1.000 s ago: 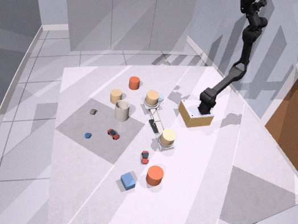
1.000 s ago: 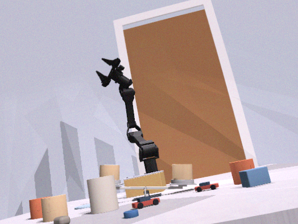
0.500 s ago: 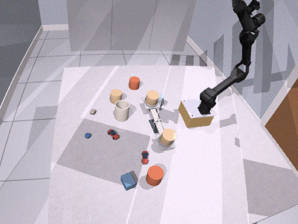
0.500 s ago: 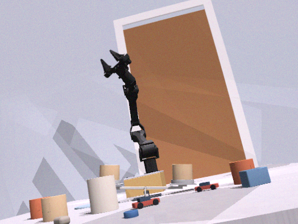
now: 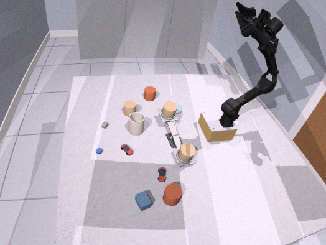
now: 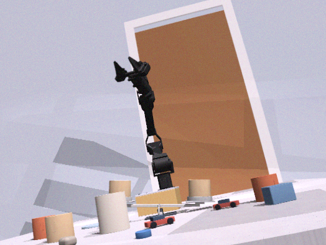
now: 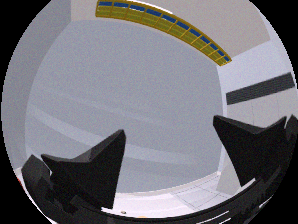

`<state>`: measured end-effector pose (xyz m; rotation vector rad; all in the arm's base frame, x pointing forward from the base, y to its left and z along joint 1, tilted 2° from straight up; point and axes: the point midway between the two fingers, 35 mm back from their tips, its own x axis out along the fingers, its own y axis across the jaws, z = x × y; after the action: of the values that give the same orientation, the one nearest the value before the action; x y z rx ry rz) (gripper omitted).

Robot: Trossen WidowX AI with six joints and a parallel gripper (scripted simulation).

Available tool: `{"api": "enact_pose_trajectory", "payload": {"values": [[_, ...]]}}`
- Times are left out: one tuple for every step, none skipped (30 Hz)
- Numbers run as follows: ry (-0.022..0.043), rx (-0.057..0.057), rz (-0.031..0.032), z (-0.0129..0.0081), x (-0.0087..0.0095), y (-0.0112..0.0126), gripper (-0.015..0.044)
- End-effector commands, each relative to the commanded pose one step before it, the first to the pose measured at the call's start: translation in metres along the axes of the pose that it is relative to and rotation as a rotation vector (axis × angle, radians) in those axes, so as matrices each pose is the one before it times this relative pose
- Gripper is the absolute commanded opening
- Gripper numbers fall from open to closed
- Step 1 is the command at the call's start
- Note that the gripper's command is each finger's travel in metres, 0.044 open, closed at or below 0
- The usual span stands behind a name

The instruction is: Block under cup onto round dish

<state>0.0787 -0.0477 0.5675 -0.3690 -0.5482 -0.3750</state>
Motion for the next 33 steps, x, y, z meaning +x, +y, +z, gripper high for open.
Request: {"api": "enact_pose_trajectory", "payload": {"values": [[0.06940, -0.0189, 0.08208, -0.02585, 0.00220, 0.02629, 0.0440], [0.01822, -0.0040, 0.01981, -0.00637, 0.00108, 0.00616, 0.0440], [0.01866, -0.0036, 0.01967, -0.00646, 0.00114, 0.00608, 0.0440], [0.01909, -0.0032, 0.01952, -0.00654, 0.00120, 0.00600, 0.0440], [0.01952, -0.0027, 0.01937, -0.00662, 0.00126, 0.00591, 0.0440], [0.01993, -0.0023, 0.01921, -0.00670, 0.00132, 0.00583, 0.0440], [0.02034, -0.0018, 0.01905, -0.00678, 0.00138, 0.00574, 0.0440], [0.02074, -0.0014, 0.01888, -0.00685, 0.00143, 0.00564, 0.0440], [0.02113, -0.0009, 0.01870, -0.00693, 0.00149, 0.00555, 0.0440], [0.02151, -0.0005, 0.01852, -0.00699, 0.00155, 0.00546, 0.0440], [0.02188, 0.0000, 0.01834, -0.00706, 0.00160, 0.00536, 0.0440], [0.02224, 0.0005, 0.01815, -0.00712, 0.00165, 0.00526, 0.0440], [0.02260, 0.0009, 0.01796, -0.00719, 0.00171, 0.00516, 0.0440], [0.02294, 0.0014, 0.01776, -0.00724, 0.00176, 0.00506, 0.0440], [0.02327, 0.0019, 0.01757, -0.00730, 0.00181, 0.00495, 0.0440], [0.02360, 0.0024, 0.01736, -0.00735, 0.00186, 0.00485, 0.0440], [0.02391, 0.0028, 0.01716, -0.00740, 0.00191, 0.00474, 0.0440], [0.02421, 0.0033, 0.01695, -0.00745, 0.00196, 0.00463, 0.0440], [0.02451, 0.0038, 0.01673, -0.00749, 0.00201, 0.00452, 0.0440], [0.02479, 0.0043, 0.01652, -0.00753, 0.00205, 0.00441, 0.0440], [0.02506, 0.0048, 0.01630, -0.00756, 0.00210, 0.00430, 0.0440], [0.02532, 0.0053, 0.01608, -0.00760, 0.00214, 0.00419, 0.0440], [0.02557, 0.0058, 0.01586, -0.00763, 0.00218, 0.00408, 0.0440], [0.02581, 0.0063, 0.01564, -0.00765, 0.00223, 0.00396, 0.0440], [0.02604, 0.0068, 0.01542, -0.00768, 0.00227, 0.00385, 0.0440], [0.02626, 0.0073, 0.01519, -0.00769, 0.00231, 0.00374, 0.0440], [0.02647, 0.0078, 0.01497, -0.00771, 0.00234, 0.00362, 0.0440], [0.02667, 0.0083, 0.01475, -0.00772, 0.00238, 0.00351, 0.0440], [0.02686, 0.0088, 0.01452, -0.00773, 0.00242, 0.00339, 0.0440], [0.02703, 0.0093, 0.01429, -0.00774, 0.00245, 0.00328, 0.0440], [0.02720, 0.0098, 0.01407, -0.00774, 0.00248, 0.00316, 0.0440], [0.02736, 0.0103, 0.01385, -0.00774, 0.00252, 0.00305, 0.0440], [0.02750, 0.0108, 0.01362, -0.00774, 0.00255, 0.00293, 0.0440]]}}
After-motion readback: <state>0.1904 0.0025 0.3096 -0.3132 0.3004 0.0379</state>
